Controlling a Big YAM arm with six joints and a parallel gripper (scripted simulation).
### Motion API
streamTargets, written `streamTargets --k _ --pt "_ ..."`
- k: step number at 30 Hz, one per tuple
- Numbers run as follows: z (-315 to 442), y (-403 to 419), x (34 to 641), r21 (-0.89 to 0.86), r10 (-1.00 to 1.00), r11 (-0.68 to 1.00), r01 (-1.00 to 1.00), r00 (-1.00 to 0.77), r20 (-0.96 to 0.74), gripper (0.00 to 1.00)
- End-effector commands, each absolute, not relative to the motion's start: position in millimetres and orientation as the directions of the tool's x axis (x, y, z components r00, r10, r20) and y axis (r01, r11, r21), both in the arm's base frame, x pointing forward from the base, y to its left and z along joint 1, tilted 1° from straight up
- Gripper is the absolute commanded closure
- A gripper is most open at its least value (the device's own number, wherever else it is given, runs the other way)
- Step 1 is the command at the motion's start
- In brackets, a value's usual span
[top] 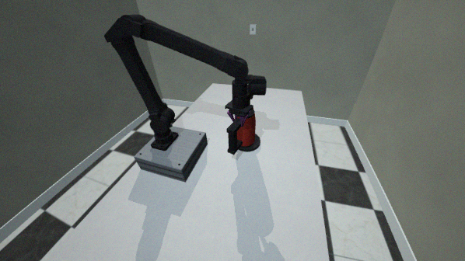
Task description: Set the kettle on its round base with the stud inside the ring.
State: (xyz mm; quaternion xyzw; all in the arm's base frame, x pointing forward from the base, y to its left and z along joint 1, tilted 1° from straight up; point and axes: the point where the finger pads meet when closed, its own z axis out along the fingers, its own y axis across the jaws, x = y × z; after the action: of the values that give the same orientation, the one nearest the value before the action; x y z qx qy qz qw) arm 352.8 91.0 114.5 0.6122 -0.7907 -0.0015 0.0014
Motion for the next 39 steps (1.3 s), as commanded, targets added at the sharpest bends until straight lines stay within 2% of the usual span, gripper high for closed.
streamTargets --k 1,39 --pt "143.7 105.1 379.4 -0.059 -0.963 0.269 -0.961 -0.267 -0.041 1.0" --pt "145.0 137.6 376.5 -0.058 -0.963 0.266 -0.962 -0.264 -0.047 1.0"
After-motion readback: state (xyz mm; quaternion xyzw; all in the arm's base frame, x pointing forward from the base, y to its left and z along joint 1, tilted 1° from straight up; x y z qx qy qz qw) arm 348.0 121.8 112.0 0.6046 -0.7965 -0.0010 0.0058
